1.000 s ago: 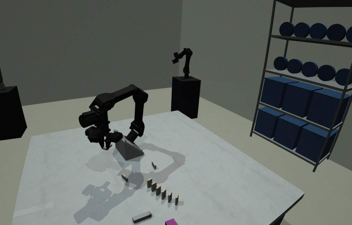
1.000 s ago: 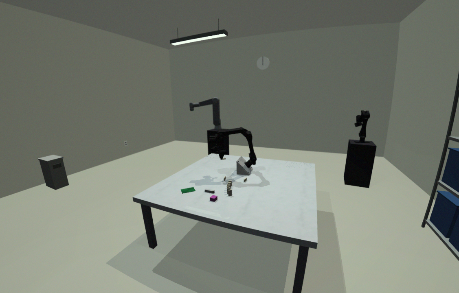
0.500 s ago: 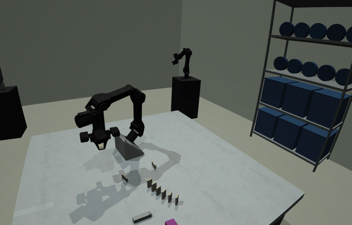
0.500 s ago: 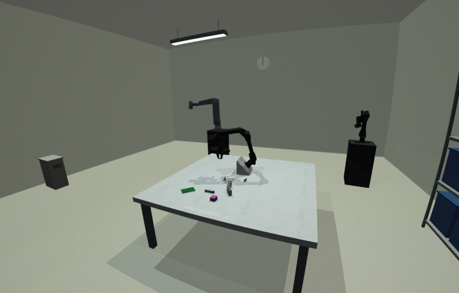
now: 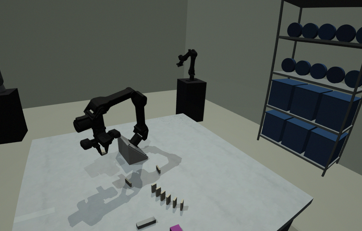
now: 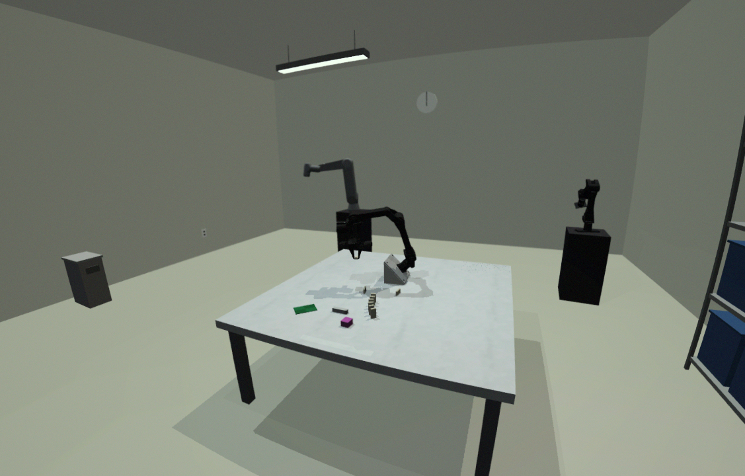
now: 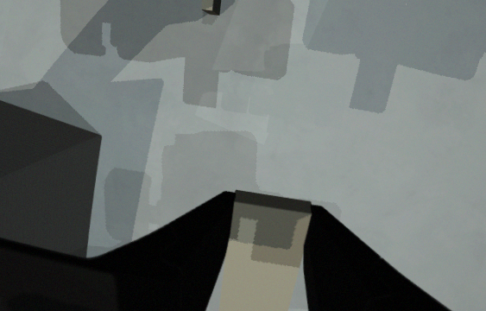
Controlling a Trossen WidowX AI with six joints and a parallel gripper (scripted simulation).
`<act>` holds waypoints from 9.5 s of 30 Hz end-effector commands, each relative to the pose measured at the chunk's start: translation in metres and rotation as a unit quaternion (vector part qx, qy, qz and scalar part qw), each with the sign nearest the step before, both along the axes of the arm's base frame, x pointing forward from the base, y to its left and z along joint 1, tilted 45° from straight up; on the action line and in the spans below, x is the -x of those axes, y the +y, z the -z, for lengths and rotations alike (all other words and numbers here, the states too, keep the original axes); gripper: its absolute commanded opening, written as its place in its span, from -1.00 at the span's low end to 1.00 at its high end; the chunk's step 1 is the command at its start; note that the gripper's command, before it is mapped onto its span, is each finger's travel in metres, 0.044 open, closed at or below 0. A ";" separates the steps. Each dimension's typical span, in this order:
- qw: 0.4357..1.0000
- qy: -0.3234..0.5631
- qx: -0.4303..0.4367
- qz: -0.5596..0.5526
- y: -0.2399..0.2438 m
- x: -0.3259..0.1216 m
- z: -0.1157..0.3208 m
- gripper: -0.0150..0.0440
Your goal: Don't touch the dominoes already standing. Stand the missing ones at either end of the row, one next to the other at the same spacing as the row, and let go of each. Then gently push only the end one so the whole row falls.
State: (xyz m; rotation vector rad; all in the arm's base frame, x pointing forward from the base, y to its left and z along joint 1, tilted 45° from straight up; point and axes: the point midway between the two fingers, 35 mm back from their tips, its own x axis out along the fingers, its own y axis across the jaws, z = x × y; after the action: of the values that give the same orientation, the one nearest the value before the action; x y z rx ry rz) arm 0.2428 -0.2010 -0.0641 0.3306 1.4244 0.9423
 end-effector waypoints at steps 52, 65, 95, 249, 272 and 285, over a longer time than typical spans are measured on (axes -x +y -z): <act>0.770 -0.384 -0.202 0.467 0.003 0.040 0.026 -0.13; 0.775 -0.383 -0.188 0.466 0.038 0.046 0.067 -0.13; 0.777 -0.384 -0.173 0.467 0.080 0.054 0.106 0.32; 0.999 0.022 0.025 -0.013 0.228 -0.119 -0.041 -0.13; 0.999 0.025 0.023 -0.013 0.248 -0.109 -0.023 0.23; 0.999 0.027 0.024 -0.011 0.241 -0.112 -0.029 1.00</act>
State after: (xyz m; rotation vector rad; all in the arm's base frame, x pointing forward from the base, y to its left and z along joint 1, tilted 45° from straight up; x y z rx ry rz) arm 0.3514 0.0457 -0.0406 0.3020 1.5009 0.9276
